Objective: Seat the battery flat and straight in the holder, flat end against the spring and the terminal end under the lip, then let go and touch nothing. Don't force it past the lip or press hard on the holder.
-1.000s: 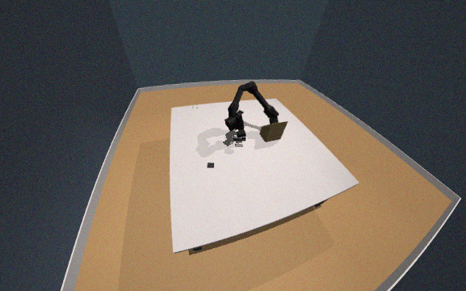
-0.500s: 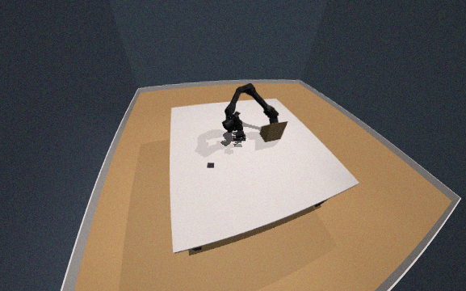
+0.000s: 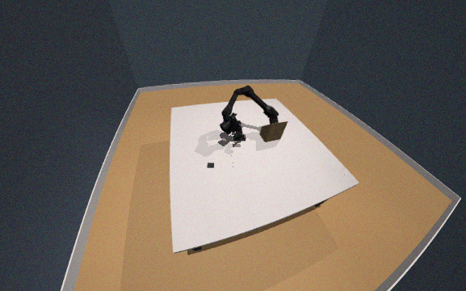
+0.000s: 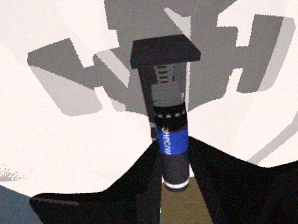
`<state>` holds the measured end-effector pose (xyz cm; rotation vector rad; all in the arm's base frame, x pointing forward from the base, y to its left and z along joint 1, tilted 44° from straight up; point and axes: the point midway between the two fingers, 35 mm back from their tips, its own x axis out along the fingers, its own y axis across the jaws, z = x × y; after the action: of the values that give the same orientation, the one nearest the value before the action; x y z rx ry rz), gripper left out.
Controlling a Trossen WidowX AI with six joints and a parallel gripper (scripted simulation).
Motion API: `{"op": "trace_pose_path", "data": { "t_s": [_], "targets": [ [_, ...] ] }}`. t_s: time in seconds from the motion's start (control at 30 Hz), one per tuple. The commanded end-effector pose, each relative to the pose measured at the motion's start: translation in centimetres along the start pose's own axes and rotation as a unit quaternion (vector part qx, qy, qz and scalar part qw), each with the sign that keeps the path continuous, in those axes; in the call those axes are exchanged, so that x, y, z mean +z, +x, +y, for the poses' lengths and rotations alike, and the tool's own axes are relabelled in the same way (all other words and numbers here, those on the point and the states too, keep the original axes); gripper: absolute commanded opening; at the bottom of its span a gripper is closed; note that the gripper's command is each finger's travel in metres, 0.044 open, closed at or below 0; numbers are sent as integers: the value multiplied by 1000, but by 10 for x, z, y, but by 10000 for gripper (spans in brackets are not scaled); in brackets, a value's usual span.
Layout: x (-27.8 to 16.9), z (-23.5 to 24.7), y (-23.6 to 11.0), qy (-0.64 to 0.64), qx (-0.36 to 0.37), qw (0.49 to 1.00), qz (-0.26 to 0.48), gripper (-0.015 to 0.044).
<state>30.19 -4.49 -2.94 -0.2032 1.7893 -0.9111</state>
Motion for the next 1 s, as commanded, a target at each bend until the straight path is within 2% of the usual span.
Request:
{"op": "trace_pose_path", "data": {
  "t_s": [0.0,0.97],
  "targets": [
    [1,1,2,3,1,1000,18,61],
    [17,1,-4,4,0,1000,21,61]
  ]
}}
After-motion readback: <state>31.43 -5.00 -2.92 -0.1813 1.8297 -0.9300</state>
